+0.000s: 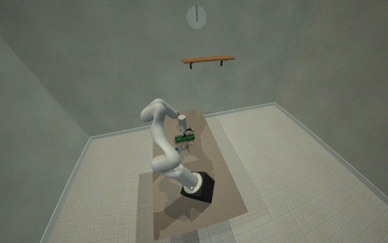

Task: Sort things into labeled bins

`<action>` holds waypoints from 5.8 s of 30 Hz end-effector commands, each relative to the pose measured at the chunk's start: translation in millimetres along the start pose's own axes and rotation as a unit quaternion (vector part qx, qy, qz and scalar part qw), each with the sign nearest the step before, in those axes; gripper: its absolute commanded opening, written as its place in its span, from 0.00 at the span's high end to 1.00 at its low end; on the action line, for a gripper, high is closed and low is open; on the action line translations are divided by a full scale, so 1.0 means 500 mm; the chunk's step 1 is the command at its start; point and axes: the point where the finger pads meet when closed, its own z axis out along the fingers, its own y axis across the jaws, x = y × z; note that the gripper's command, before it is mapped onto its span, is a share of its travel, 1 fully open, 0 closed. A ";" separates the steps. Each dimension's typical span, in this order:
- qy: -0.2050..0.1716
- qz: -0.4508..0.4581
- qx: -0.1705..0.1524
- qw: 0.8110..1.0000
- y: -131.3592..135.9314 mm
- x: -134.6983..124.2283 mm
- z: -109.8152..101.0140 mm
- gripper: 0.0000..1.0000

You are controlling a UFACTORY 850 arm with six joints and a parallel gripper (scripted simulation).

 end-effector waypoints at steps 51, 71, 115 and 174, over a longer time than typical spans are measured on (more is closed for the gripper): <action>0.000 0.000 0.001 1.000 0.000 -0.001 0.051 0.72; 0.000 0.000 0.001 1.000 0.000 -0.001 0.003 0.72; 0.000 -0.179 0.001 0.984 0.260 -0.006 -0.056 0.72; 0.000 -0.179 0.001 0.984 0.251 -0.006 0.069 0.72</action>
